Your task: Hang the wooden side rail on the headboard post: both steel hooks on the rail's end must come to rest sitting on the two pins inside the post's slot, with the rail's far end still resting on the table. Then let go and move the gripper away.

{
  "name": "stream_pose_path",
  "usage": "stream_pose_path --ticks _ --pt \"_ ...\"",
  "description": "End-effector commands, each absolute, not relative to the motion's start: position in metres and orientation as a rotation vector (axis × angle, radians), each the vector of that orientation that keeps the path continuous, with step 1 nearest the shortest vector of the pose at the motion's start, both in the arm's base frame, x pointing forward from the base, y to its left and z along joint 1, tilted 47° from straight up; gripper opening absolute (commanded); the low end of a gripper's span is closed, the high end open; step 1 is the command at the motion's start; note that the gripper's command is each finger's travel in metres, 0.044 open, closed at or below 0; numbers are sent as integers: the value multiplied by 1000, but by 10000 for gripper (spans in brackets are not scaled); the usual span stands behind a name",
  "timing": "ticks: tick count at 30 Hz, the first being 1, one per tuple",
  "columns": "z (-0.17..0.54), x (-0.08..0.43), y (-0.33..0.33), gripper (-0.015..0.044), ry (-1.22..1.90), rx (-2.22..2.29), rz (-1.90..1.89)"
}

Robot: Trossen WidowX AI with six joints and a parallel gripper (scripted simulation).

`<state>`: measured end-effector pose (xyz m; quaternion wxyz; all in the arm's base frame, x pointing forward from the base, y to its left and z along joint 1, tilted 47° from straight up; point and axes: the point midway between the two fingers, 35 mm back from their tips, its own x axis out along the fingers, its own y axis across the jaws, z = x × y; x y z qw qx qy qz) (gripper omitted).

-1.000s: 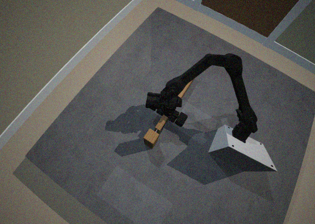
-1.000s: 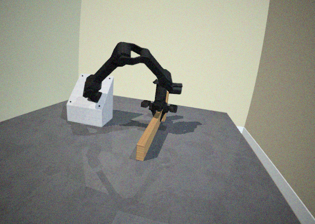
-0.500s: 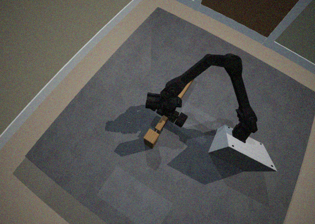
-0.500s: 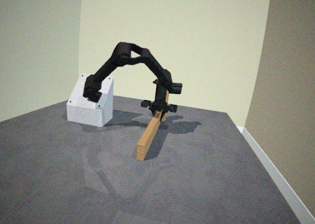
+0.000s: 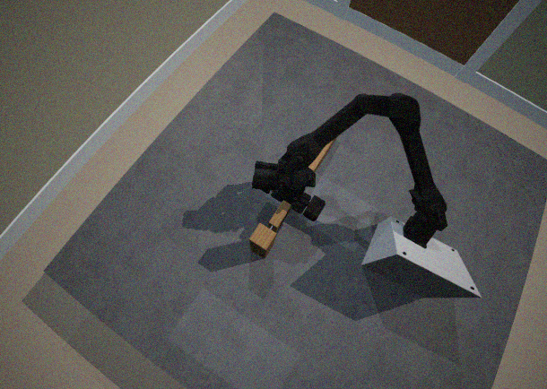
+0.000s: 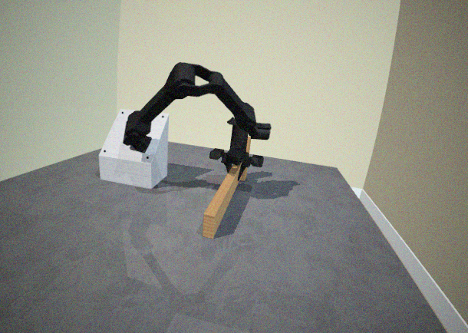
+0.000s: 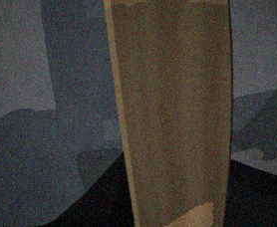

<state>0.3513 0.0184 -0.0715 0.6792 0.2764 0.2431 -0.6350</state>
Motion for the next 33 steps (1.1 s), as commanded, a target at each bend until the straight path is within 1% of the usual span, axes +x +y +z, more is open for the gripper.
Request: stream_pose_path --ticks 1,33 --pt "-71 353 25 0 546 626 -1412" --pt "-74 354 27 0 546 626 -1412"
